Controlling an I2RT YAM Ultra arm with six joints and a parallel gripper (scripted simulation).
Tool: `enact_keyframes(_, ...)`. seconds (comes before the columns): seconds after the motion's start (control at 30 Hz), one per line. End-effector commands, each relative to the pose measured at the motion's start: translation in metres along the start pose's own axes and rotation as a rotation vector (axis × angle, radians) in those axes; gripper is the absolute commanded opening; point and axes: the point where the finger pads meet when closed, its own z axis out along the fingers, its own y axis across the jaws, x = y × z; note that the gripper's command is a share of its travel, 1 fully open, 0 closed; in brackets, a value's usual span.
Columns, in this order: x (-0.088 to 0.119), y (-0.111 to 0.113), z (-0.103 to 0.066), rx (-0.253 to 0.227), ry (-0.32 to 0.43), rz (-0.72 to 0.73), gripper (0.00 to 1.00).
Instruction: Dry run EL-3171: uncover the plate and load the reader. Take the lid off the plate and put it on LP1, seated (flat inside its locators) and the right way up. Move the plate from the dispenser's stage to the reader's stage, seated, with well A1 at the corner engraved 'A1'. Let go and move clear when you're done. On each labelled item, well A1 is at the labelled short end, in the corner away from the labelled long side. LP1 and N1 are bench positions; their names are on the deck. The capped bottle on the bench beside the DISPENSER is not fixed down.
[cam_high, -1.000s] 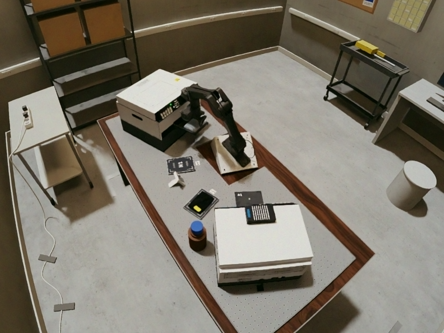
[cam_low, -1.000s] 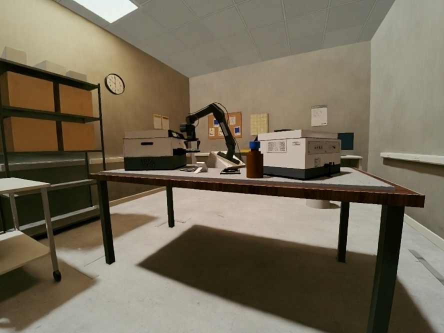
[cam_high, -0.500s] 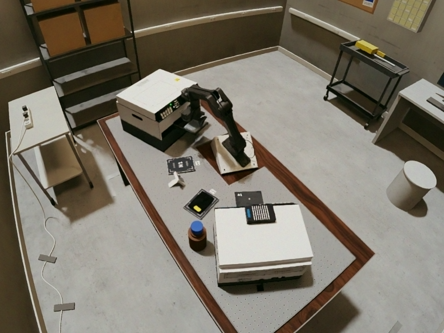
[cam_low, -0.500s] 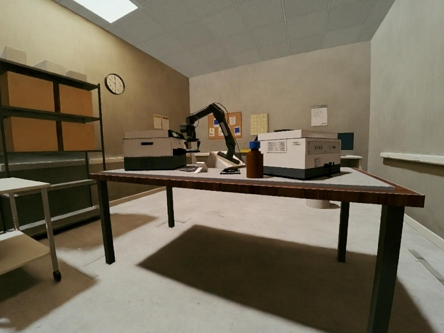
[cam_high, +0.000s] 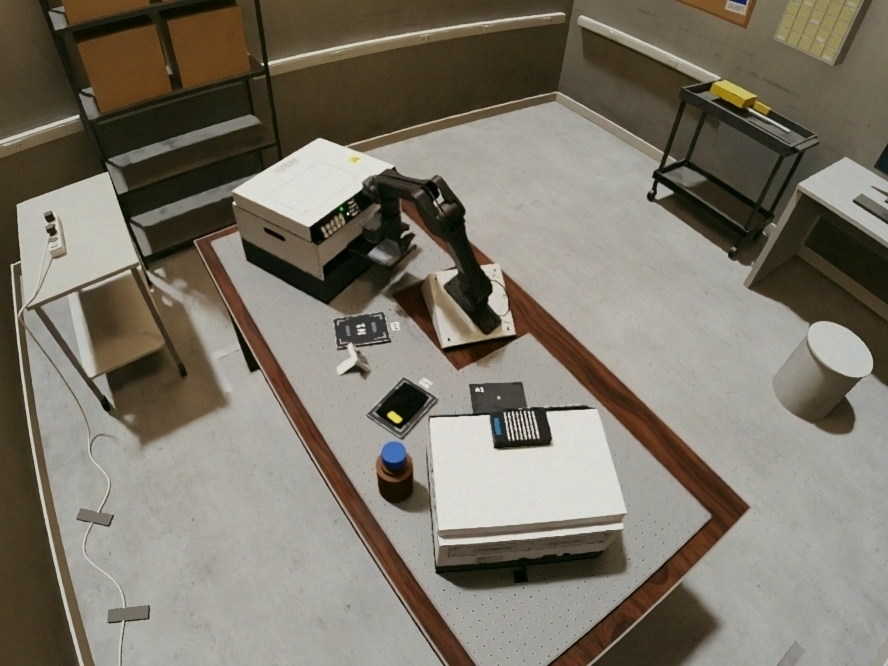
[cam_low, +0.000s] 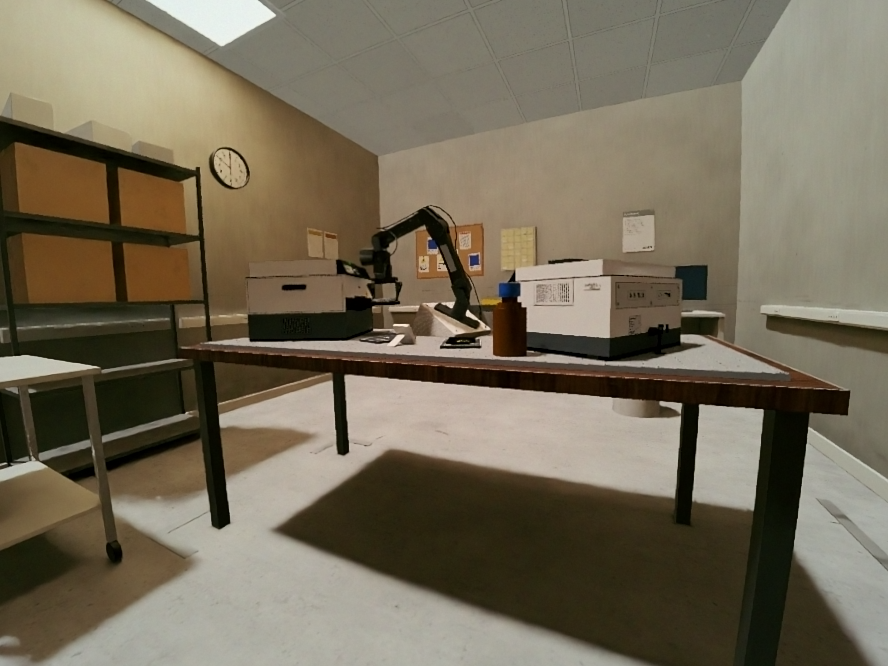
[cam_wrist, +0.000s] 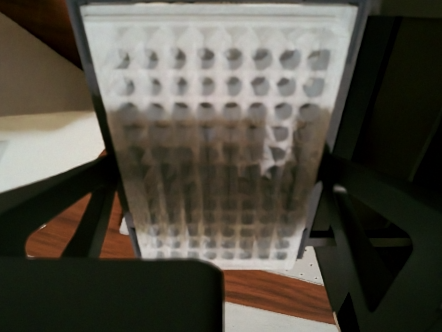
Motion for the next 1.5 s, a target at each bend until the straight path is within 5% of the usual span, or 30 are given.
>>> enact_keyframes(0.0, -0.002, -0.003, -0.006, 0.024, -0.004, 0.0, 1.0)
enact_keyframes(0.5, -0.002, -0.003, -0.006, 0.024, -0.004, 0.0, 1.0)
enact_keyframes(0.6, -0.003, -0.005, -0.022, 0.054, -0.01, 0.005, 1.0)
enact_keyframes(1.47, -0.001, -0.003, -0.052, 0.052, 0.0, -0.005, 1.0)
